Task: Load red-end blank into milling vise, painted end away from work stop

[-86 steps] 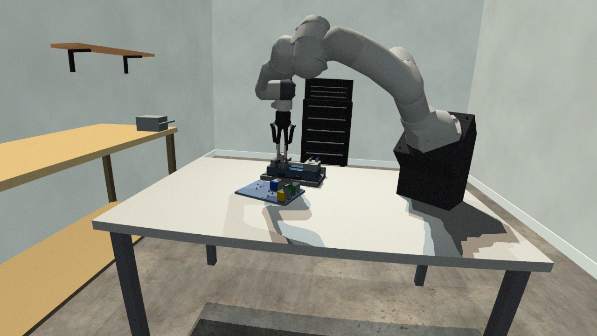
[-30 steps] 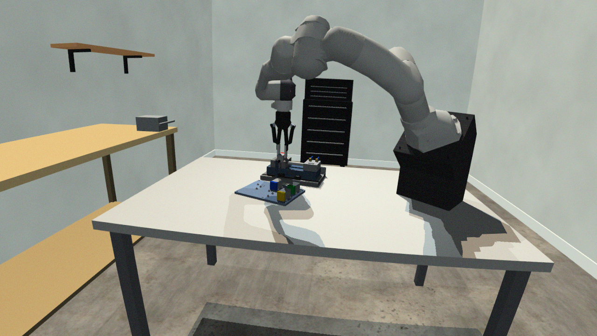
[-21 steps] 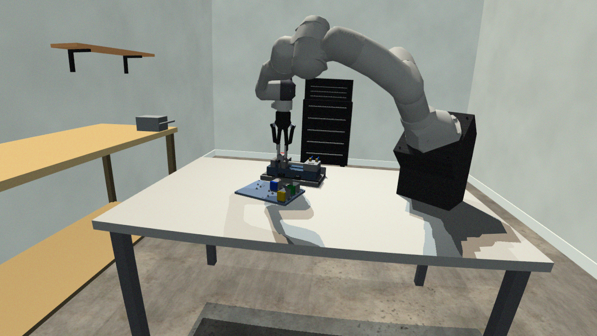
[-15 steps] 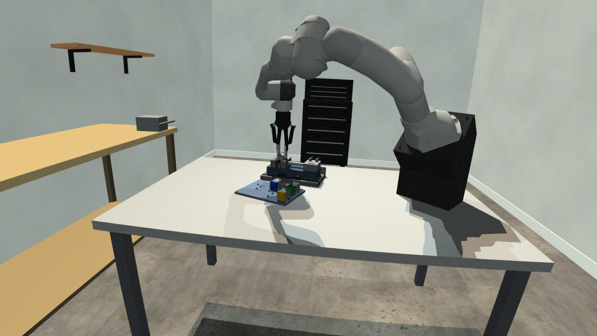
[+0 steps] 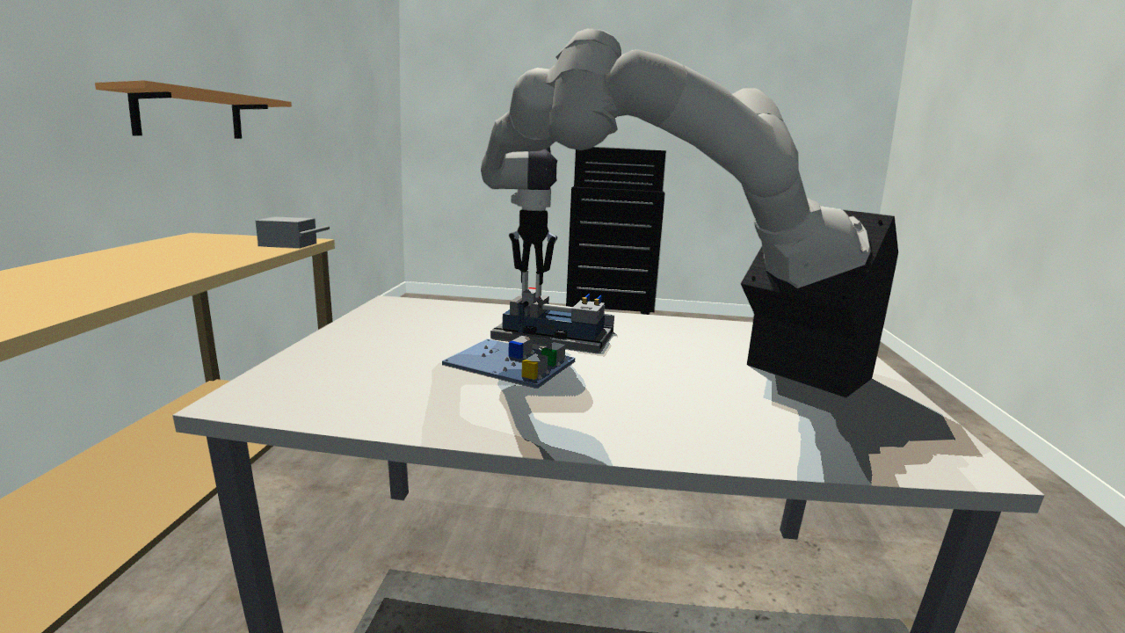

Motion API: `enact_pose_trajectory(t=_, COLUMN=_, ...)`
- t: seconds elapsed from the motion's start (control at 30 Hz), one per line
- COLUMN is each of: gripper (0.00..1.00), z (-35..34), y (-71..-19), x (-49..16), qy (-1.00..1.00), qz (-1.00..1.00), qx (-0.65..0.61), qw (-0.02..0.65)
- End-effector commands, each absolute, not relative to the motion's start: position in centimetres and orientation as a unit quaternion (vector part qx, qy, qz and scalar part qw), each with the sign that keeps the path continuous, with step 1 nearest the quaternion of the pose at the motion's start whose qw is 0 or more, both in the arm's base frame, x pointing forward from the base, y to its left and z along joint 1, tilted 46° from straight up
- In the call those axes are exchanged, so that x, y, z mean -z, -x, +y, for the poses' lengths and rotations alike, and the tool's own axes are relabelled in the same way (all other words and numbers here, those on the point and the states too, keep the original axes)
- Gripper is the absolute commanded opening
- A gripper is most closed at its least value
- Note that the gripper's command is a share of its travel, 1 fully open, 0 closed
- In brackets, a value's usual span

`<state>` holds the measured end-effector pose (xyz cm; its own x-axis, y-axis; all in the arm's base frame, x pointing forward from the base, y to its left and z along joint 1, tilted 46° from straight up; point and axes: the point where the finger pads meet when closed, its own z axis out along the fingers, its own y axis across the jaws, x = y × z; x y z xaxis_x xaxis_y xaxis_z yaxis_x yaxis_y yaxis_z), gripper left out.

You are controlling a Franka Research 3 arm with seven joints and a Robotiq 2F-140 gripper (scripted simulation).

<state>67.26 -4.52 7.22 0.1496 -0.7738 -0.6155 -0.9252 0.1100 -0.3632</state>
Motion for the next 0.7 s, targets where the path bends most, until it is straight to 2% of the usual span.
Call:
enact_pose_trajectory(t=0.0, gripper=0.0, z=-4.63, y=-67.41, x=-7.24, qy=0.661, qz=0.643, qx=-0.099, qw=0.375)
enact_pose_trajectory(t=0.67, gripper=0.0, z=-4.71, y=-67.55, x=-7.24, qy=0.661, qz=0.643, qx=-0.098, qw=0.375)
